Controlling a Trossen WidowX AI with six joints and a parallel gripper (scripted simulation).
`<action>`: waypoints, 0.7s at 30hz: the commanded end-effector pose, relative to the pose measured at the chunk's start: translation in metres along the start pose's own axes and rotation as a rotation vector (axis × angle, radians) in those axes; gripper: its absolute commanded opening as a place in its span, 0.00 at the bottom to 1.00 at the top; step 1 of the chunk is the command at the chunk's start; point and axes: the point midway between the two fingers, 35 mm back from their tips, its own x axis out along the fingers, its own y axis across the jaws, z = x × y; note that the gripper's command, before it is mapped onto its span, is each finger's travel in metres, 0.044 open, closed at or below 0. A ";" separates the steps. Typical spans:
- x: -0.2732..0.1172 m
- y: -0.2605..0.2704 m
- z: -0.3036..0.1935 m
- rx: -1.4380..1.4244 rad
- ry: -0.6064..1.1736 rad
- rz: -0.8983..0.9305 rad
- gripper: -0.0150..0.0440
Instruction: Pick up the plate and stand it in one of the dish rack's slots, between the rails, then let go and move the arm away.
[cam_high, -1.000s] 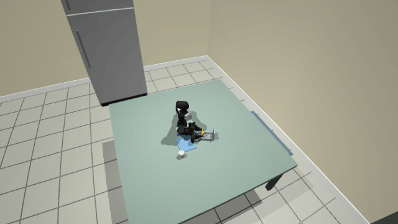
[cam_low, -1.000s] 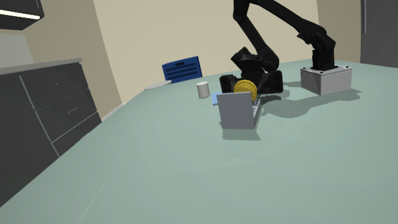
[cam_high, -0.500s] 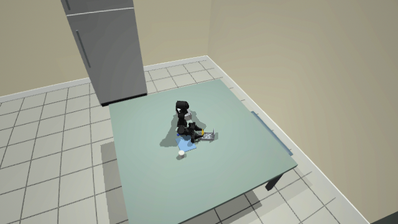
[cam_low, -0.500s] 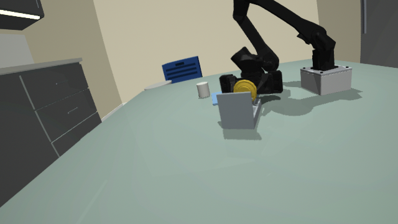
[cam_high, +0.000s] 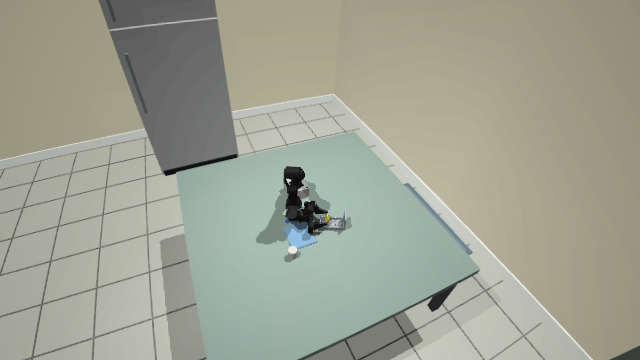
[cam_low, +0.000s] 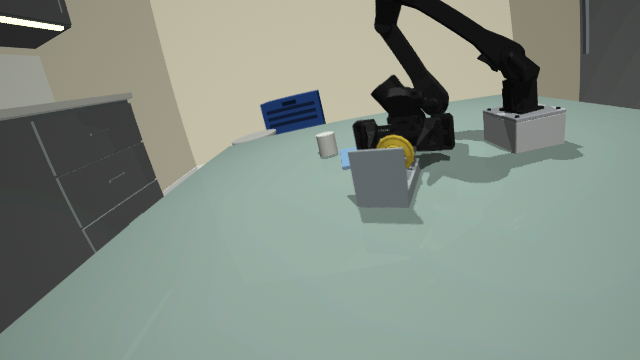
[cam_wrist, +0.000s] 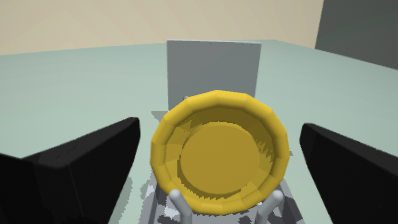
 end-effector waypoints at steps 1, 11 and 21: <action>0.000 0.000 0.000 0.000 0.000 0.000 0.93; -0.002 -0.008 0.026 0.013 -0.002 -0.007 0.93; -0.005 -0.017 0.097 -0.001 -0.008 -0.011 0.93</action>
